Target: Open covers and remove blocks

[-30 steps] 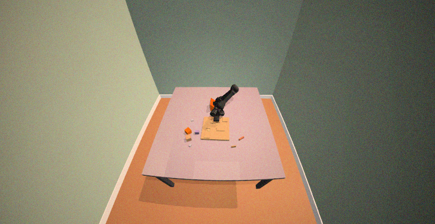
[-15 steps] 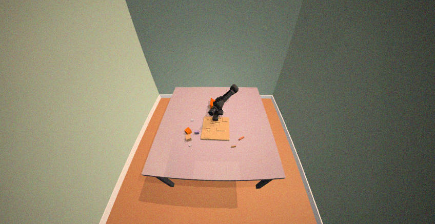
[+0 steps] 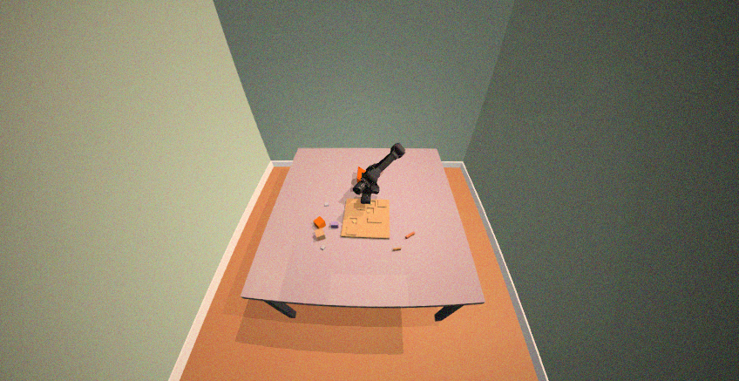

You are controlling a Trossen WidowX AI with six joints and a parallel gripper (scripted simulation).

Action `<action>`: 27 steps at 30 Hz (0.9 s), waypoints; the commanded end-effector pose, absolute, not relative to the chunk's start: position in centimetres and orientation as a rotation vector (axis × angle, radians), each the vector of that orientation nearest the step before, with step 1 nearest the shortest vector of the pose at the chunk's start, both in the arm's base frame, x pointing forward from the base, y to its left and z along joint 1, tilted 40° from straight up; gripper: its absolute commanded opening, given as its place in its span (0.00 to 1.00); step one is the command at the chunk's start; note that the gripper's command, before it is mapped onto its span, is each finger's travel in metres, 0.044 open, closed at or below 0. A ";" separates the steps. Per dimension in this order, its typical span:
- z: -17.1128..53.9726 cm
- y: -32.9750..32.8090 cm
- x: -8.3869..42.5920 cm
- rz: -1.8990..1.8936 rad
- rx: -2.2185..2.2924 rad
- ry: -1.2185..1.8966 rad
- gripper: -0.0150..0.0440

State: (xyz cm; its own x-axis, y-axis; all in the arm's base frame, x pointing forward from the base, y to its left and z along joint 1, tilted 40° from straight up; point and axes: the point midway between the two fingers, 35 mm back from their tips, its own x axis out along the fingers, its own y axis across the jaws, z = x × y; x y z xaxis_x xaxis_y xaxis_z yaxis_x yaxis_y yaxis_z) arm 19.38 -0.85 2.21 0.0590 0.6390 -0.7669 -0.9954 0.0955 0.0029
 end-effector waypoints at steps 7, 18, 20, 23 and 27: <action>3.3 -1.9 19.4 1.373 -0.649 0.709 0.25; 4.4 -2.7 19.2 1.374 -0.649 0.709 0.25; 4.1 -2.3 19.4 1.349 -0.594 0.746 0.25; 4.6 -2.2 20.4 1.232 -0.402 0.899 0.25; 5.3 -2.0 21.8 1.046 -0.127 1.092 0.25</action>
State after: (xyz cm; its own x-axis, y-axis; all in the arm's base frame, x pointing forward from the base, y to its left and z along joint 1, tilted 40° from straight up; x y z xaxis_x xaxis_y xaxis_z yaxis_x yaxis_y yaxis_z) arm 20.20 -2.25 4.45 0.0549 0.6309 -0.7739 -0.9339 0.3067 0.1838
